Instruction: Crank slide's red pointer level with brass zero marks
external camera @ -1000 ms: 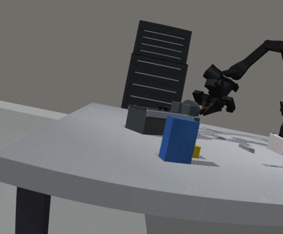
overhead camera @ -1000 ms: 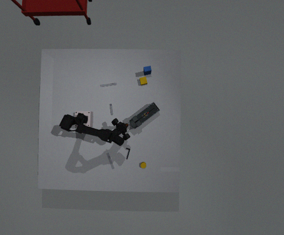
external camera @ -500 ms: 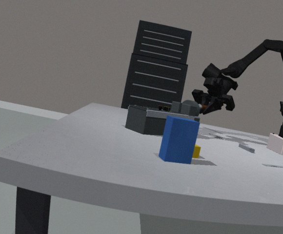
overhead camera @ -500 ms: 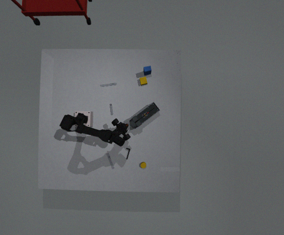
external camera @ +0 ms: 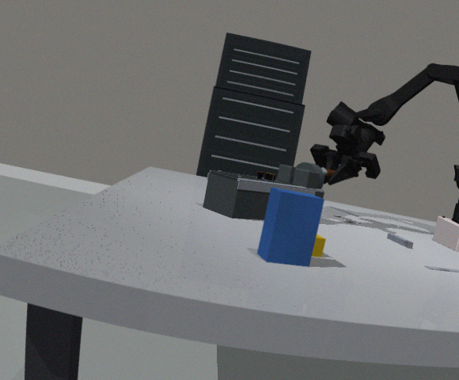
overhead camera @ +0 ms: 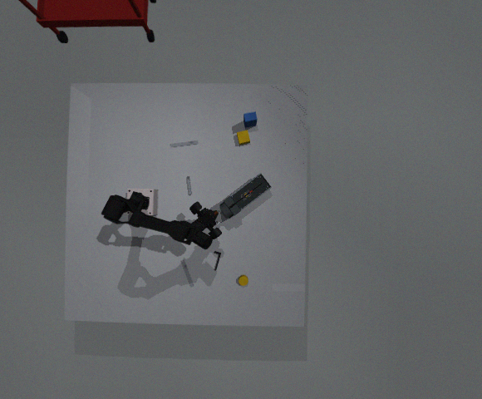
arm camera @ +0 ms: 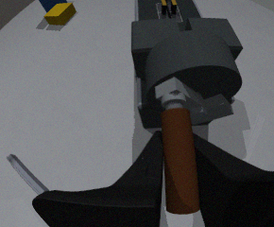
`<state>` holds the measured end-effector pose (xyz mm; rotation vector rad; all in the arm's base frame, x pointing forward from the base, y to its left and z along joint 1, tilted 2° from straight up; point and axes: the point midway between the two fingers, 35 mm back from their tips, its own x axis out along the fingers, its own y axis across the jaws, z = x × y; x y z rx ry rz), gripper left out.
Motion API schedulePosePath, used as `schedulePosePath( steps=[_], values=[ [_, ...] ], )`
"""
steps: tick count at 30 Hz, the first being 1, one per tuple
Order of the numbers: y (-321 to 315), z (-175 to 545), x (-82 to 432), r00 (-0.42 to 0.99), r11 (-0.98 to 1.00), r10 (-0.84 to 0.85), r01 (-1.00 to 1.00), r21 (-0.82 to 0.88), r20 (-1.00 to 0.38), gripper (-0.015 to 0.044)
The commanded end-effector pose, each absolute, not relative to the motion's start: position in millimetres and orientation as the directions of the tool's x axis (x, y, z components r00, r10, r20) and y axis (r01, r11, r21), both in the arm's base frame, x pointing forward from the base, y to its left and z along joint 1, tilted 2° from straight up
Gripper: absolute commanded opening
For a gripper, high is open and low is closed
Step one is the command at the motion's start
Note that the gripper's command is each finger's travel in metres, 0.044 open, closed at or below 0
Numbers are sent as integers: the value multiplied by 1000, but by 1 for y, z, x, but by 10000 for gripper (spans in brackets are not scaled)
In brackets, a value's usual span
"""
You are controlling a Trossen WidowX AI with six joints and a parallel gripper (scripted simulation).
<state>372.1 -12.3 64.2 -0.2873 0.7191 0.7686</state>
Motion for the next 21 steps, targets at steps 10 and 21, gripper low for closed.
schedulePosePath(
  steps=[10, 21],
  values=[
    [-19, 71, 378, 517, 699, 529, -715, 1, -673, 0],
    [-20, 71, 379, 517, 699, 529, -715, 1, -673, 0]
  ],
)
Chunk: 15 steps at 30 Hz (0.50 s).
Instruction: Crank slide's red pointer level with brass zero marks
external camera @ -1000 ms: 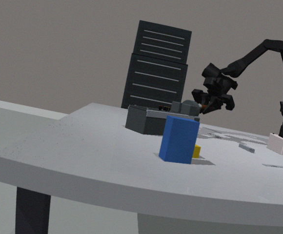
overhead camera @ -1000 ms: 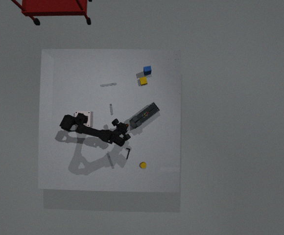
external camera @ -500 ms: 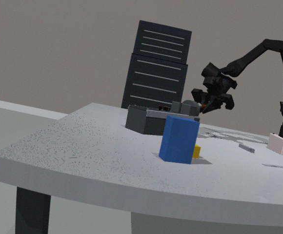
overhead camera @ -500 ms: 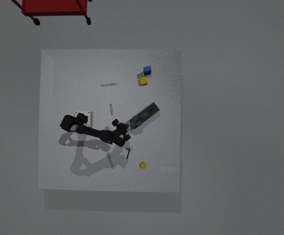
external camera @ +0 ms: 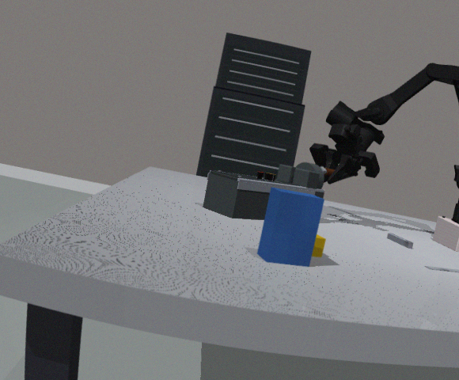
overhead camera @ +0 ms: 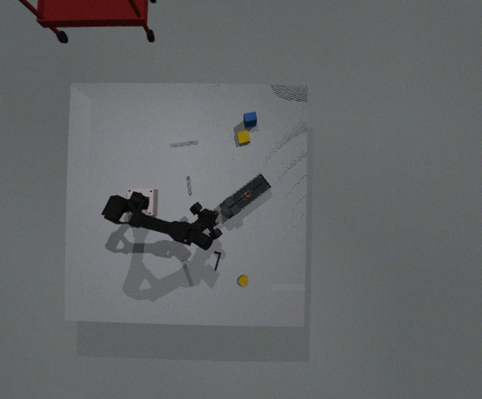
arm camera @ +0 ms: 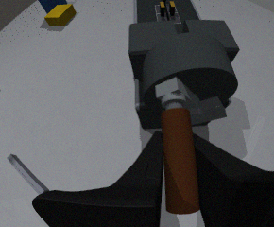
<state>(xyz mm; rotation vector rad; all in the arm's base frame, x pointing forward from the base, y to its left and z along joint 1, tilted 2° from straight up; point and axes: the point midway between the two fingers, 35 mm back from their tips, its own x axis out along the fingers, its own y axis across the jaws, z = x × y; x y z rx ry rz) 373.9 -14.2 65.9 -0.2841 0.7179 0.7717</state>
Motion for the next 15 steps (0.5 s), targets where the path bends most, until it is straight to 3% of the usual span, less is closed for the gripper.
schedulePosePath(
  steps=[1, 15],
  values=[
    [-20, 71, 379, 517, 699, 529, -715, 1, -673, 0],
    [-21, 72, 380, 517, 699, 529, -715, 1, -673, 0]
  ],
)
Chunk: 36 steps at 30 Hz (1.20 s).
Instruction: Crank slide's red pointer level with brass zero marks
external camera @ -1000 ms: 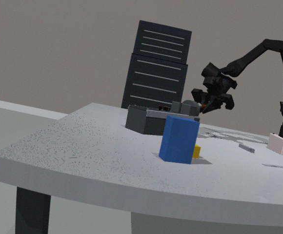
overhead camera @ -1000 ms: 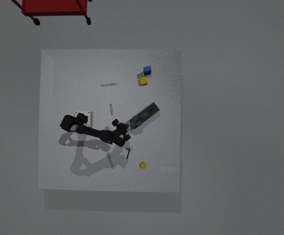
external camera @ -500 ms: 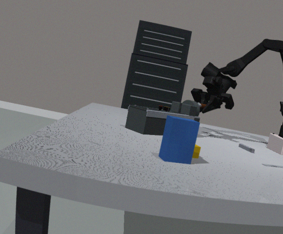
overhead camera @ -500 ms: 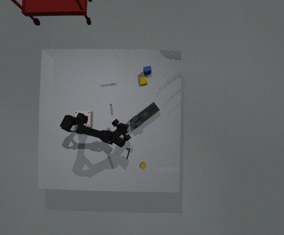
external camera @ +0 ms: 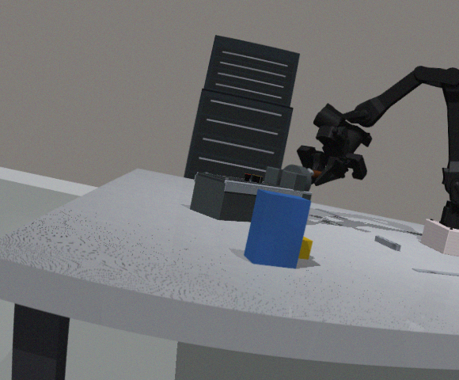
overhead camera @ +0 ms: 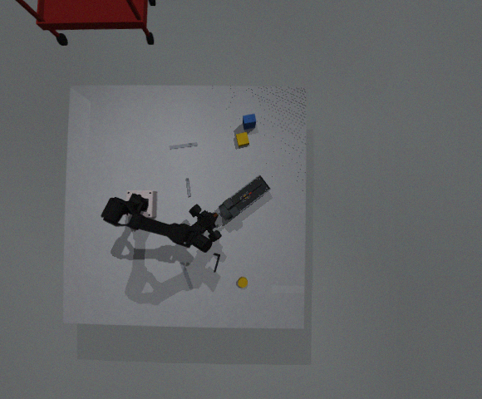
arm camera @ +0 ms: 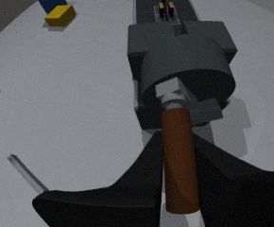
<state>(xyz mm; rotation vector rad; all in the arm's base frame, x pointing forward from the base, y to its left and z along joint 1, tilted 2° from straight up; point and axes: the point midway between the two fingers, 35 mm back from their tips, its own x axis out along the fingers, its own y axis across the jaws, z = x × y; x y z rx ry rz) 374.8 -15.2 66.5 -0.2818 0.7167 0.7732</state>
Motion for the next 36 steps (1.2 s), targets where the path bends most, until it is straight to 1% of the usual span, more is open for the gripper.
schedulePosePath(
  steps=[1, 36],
  values=[
    [-21, 72, 380, 517, 699, 529, -715, 1, -673, 0],
    [-24, 72, 383, 517, 699, 529, -715, 0, -673, 0]
  ],
)
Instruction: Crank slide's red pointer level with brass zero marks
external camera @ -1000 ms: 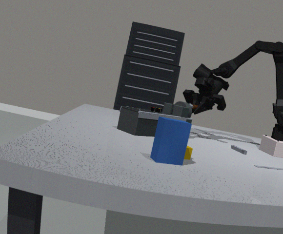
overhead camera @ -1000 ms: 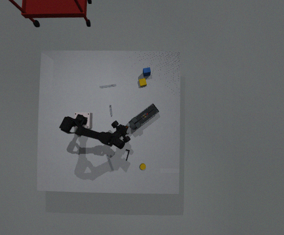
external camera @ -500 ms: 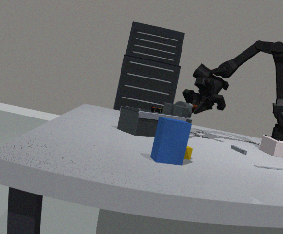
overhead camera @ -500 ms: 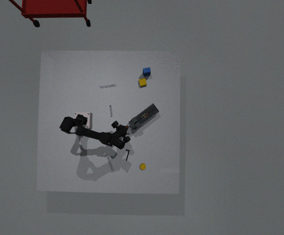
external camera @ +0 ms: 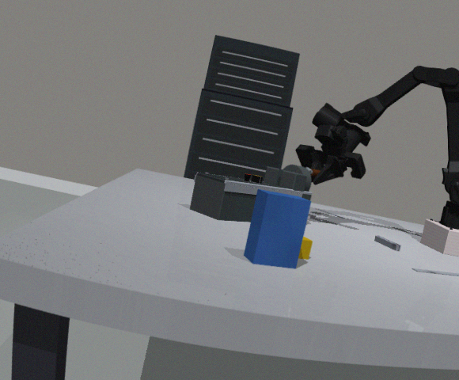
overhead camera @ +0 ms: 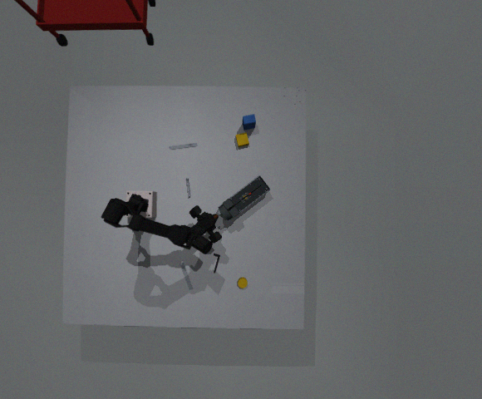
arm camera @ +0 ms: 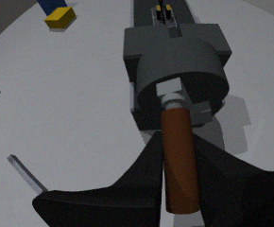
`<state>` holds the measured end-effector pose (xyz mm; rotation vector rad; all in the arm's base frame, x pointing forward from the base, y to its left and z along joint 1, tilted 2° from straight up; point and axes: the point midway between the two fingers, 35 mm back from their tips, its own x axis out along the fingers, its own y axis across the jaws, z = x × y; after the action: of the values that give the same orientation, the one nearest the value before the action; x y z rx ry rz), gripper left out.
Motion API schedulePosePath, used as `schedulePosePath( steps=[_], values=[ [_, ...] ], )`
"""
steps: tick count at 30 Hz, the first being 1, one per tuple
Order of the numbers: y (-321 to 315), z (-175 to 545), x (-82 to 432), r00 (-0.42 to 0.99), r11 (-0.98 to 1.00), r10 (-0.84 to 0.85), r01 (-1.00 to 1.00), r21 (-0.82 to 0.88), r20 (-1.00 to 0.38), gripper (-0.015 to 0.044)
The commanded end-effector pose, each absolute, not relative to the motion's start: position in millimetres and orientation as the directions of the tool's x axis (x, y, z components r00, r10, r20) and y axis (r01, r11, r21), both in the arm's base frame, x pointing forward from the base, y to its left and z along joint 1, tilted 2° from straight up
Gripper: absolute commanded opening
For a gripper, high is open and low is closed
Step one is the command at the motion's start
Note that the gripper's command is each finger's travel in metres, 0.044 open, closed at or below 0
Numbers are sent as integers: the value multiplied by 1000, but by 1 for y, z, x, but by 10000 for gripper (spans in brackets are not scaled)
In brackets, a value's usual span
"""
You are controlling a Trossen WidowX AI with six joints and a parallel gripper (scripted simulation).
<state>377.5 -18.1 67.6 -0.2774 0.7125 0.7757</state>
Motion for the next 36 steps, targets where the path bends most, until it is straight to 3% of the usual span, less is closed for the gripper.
schedulePosePath(
  steps=[1, 36],
  values=[
    [-24, 72, 383, 517, 699, 529, -715, 0, -673, 0],
    [-33, 70, 392, 517, 699, 529, -715, -1, -673, 0]
  ],
)
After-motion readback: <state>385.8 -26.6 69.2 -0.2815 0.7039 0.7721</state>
